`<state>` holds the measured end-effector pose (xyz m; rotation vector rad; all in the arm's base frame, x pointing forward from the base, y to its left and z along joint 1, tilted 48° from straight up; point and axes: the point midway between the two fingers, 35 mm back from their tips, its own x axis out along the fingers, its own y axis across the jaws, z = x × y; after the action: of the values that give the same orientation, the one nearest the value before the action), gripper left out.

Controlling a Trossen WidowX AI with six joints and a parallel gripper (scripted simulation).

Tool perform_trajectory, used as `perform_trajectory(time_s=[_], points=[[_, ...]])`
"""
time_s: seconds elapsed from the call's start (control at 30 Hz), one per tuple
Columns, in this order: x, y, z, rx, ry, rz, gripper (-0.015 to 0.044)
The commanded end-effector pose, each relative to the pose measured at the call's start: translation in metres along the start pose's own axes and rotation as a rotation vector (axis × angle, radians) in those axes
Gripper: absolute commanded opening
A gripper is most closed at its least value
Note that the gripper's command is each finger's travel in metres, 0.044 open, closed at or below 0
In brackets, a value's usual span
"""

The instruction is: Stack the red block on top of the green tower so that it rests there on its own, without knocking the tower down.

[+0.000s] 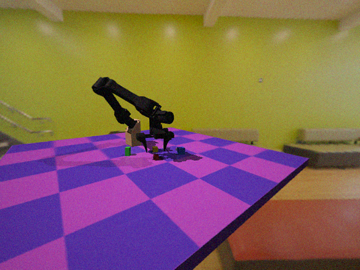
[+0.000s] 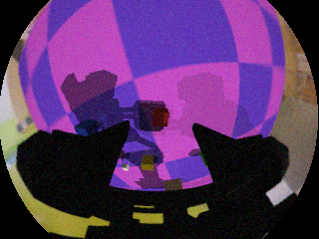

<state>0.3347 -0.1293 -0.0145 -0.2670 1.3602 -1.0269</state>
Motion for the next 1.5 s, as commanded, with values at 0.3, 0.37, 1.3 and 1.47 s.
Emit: perform_trajectory(time_s=[0.3,0.37,1.3,1.47], points=[[0.015,0.002,-0.002,-0.01,-0.007,-0.002,0.044],[0.018,0.002,-0.002,-0.01,-0.007,-0.002,0.044],[0.036,0.001,-0.002,-0.005,-0.007,0.0,0.0414],[0.036,0.001,-0.002,-0.005,-0.007,0.0,0.0282]])
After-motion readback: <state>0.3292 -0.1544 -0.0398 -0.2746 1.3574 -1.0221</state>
